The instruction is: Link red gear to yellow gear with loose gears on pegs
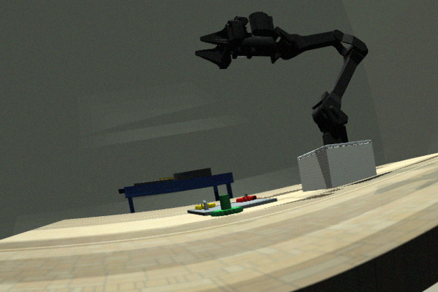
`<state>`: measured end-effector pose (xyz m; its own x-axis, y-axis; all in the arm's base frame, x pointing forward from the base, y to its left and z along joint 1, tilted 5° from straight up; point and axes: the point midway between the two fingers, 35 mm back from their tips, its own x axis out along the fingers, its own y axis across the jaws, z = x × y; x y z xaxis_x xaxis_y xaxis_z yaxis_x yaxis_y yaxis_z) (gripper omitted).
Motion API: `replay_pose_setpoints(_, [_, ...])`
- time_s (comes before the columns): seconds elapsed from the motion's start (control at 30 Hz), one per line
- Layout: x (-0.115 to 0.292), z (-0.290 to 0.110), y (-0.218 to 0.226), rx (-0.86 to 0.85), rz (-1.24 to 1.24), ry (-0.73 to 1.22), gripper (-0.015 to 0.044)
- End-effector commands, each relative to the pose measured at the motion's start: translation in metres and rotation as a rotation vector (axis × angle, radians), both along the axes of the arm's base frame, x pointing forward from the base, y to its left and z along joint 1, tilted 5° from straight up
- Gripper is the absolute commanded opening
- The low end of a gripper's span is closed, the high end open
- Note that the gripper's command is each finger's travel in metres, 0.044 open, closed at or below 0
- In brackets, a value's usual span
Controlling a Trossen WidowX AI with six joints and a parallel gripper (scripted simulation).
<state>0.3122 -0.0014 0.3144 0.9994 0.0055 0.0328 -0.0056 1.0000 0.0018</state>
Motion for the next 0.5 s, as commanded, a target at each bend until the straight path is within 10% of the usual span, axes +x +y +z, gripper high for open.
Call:
replay_pose_setpoints(0.0, [0.002,-0.001,0.001,-0.004,0.002,0.01,0.0426])
replay_pose_setpoints(0.47, [0.083,-0.151,0.068,-0.371,0.272,0.757,0.044])
